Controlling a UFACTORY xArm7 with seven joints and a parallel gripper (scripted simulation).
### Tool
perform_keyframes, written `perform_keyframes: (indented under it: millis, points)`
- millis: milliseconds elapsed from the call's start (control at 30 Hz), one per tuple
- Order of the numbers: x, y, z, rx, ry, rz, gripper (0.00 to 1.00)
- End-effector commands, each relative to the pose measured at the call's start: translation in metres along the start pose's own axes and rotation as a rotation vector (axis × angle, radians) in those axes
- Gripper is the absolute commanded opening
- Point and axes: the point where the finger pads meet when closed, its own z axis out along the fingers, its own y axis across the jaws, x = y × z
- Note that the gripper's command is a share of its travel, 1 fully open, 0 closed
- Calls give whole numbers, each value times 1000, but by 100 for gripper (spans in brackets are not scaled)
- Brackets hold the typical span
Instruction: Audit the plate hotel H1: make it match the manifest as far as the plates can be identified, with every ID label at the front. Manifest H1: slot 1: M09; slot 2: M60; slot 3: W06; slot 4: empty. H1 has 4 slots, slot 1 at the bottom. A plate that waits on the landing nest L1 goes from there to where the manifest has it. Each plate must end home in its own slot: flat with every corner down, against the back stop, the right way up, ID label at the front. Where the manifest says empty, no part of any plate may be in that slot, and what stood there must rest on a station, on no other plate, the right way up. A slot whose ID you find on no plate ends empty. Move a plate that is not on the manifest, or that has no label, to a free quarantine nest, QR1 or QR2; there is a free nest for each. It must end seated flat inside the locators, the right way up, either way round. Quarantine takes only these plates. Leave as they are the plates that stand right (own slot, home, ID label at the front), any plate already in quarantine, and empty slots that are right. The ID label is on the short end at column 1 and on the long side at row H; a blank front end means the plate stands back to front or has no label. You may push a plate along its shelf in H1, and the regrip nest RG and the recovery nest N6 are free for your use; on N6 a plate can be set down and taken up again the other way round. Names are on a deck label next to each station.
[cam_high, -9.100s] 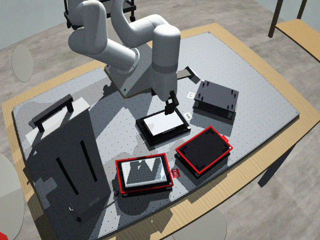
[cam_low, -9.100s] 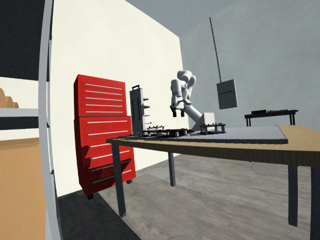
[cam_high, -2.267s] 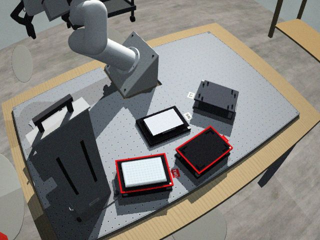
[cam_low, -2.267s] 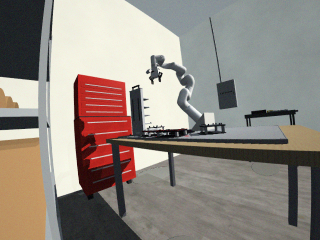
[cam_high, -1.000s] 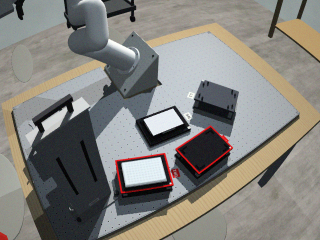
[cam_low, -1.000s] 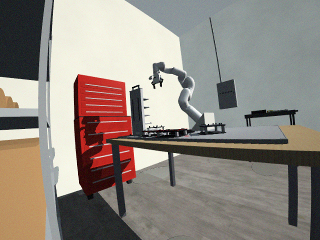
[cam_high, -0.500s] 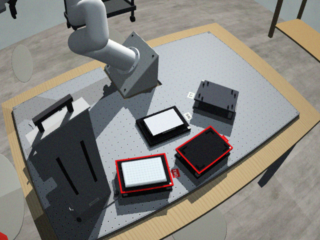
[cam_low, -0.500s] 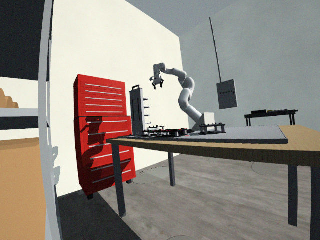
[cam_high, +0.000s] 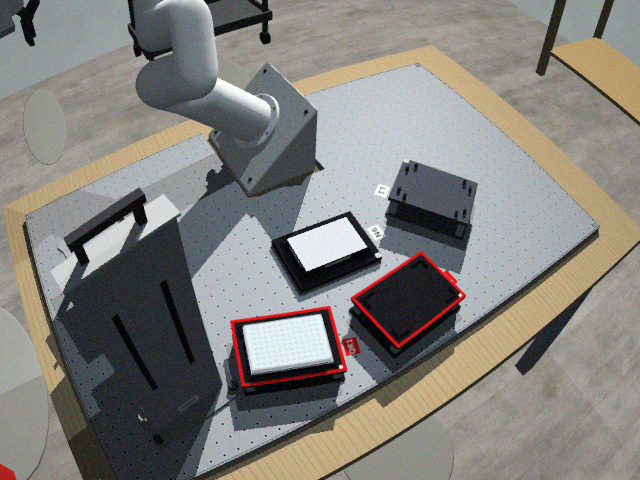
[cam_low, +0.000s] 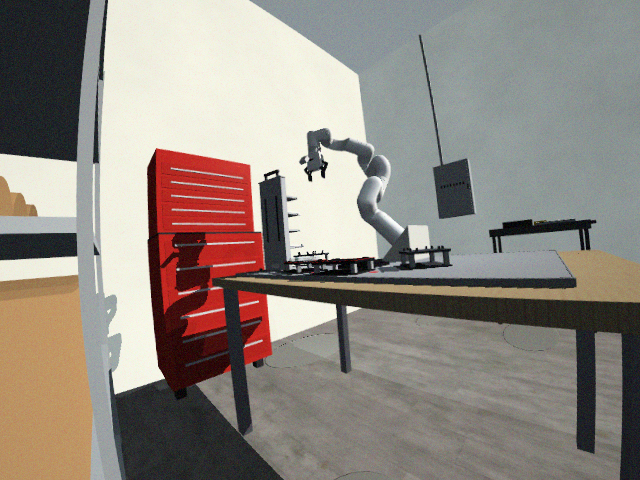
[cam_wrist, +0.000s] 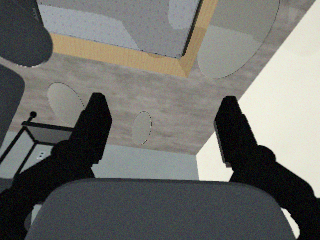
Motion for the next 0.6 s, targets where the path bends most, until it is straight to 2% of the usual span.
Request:
perform_keyframes:
  millis: [0,567]
  points:
    - [0,0,4,-4,2,0,100]
    - [0,0,29,-4,2,0,100]
